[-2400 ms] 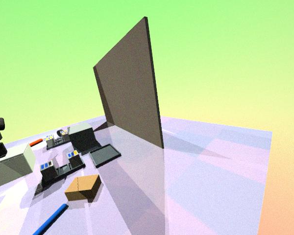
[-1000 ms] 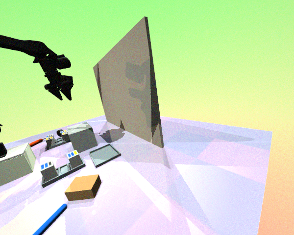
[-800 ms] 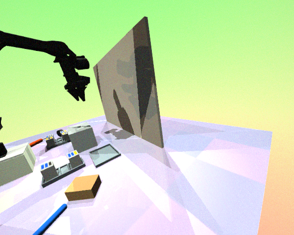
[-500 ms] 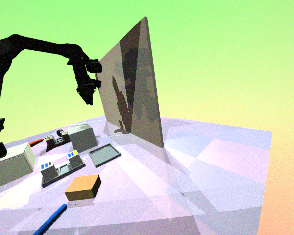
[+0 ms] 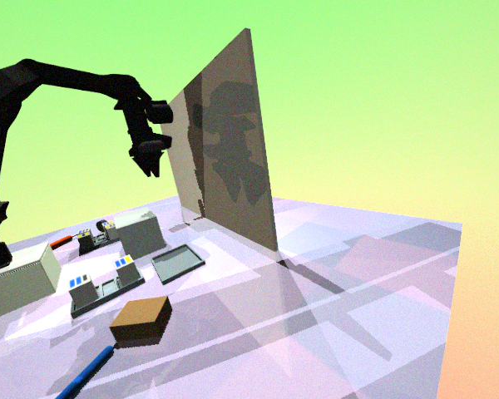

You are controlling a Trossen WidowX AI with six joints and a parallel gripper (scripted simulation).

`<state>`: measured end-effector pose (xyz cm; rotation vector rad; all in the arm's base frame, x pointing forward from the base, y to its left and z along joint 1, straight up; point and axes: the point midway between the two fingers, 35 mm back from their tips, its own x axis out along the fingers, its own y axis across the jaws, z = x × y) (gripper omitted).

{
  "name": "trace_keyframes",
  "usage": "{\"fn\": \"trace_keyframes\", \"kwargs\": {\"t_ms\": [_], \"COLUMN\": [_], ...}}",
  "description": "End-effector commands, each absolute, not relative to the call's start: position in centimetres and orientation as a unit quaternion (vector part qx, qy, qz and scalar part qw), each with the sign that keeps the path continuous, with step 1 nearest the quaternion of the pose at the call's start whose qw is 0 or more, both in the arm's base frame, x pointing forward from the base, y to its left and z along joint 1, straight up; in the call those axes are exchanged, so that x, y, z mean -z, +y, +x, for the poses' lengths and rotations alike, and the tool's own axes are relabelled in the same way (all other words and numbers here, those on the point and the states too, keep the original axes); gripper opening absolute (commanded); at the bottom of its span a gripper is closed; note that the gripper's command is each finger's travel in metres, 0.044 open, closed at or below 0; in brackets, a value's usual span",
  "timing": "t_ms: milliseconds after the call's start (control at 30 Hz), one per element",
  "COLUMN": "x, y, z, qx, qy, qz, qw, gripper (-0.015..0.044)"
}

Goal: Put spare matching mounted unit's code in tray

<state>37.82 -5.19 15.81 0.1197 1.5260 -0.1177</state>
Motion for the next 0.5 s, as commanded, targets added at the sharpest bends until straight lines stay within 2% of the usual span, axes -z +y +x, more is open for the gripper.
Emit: {"fn": "trace_keyframes", "kwargs": {"t_ms": [0,267,467], "x": [-14.2,-11.3,-9.8], "y": [0.7,12.3,18.3], "z": [38.5,37.1,34.8], "qx": [-0.075,-0.334,-0.456], "qy": [0.691,0.61,0.526], "qz": [-0.074,-0.335,-0.459], "qw": [0.716,0.636,0.552], "gripper": [0.044,0.044,0.044]}}
